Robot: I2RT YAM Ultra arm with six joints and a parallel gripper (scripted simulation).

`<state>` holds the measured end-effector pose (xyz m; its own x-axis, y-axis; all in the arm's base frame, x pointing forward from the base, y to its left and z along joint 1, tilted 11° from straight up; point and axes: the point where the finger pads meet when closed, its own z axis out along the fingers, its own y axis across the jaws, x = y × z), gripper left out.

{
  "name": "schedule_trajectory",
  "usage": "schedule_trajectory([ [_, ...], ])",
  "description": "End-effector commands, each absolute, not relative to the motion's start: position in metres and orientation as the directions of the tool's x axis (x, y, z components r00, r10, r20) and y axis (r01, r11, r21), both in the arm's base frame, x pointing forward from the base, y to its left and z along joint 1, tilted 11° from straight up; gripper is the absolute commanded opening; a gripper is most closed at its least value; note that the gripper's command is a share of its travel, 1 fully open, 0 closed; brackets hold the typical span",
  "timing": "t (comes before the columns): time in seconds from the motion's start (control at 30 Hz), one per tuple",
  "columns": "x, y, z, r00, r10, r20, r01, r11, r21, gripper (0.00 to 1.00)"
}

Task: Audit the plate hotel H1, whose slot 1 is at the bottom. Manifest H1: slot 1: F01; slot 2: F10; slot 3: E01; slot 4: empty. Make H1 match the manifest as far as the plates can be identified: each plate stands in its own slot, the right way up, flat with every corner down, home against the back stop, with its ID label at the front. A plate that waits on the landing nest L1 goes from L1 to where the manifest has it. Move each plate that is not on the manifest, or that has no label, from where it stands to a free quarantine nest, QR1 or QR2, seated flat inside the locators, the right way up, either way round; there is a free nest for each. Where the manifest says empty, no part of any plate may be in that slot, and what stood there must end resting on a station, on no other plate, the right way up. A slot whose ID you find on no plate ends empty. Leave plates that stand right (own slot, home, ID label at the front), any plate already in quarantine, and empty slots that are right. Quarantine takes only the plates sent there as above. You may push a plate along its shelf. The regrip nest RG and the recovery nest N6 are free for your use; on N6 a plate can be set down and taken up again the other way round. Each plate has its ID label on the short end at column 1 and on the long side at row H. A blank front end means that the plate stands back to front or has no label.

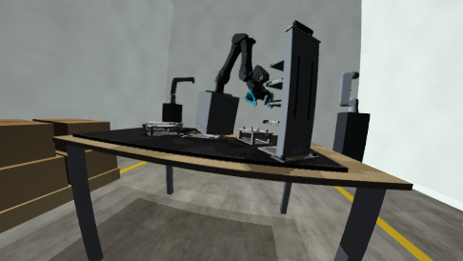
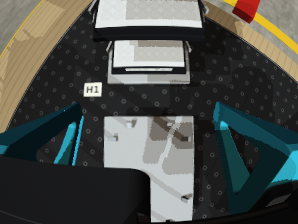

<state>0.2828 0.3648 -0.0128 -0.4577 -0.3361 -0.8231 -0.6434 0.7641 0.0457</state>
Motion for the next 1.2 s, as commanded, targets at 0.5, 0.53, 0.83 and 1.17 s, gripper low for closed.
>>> schedule_trajectory([
  [0.5, 0.301, 0.38, -0.003, -0.449, -0.326, -0.832, -0.643, 0.764, 0.047, 1.0],
  [0.53, 0.302, 0.381, -0.002, -0.449, -0.326, -0.832, -0.643, 0.764, 0.047, 1.0],
  [0.83, 0.309, 0.386, 0.0, -0.448, -0.326, -0.832, -0.643, 0.764, 0.047, 1.0],
  [1.17, 0.318, 0.394, 0.002, -0.448, -0.326, -0.832, -0.643, 0.764, 0.047, 1.0],
])
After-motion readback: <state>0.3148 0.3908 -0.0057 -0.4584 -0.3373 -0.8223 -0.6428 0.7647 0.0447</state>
